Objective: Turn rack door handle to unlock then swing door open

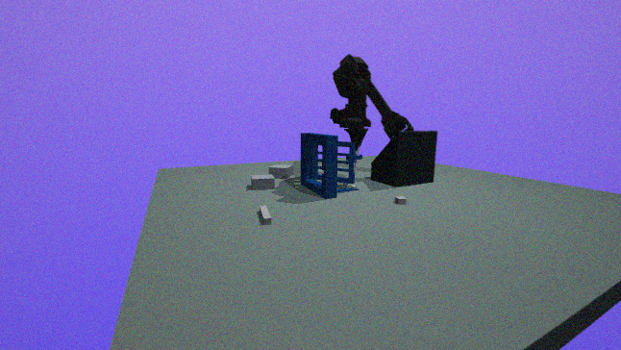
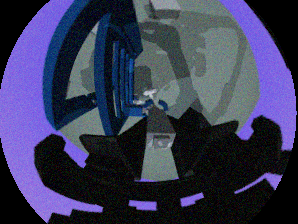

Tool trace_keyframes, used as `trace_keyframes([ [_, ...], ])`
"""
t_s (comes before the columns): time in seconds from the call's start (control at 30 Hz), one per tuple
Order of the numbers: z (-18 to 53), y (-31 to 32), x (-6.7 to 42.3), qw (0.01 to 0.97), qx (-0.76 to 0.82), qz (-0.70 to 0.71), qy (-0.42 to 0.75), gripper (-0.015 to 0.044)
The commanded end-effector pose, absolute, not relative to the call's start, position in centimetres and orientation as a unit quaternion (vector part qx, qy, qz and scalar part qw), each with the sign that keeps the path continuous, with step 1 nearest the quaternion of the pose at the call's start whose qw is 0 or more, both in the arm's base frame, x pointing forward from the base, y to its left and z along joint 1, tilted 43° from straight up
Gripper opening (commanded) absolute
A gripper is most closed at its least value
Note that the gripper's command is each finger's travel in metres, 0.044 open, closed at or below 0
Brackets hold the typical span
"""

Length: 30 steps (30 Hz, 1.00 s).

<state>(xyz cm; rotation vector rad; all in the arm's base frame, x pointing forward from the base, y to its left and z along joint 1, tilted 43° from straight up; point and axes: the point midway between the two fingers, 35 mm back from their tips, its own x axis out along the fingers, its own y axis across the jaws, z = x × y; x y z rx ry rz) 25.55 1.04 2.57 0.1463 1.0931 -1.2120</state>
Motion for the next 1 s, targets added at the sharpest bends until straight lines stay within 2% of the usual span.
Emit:
trace_keyframes([
  [0.0, 3.1, 0.5, 25.0, 0.686, 0.036, -0.52, 0.508, 0.0023],
  [0.97, 6.9, -3.5, 22.6, 0.675, -0.122, -0.391, 0.613, 0.0023],
])
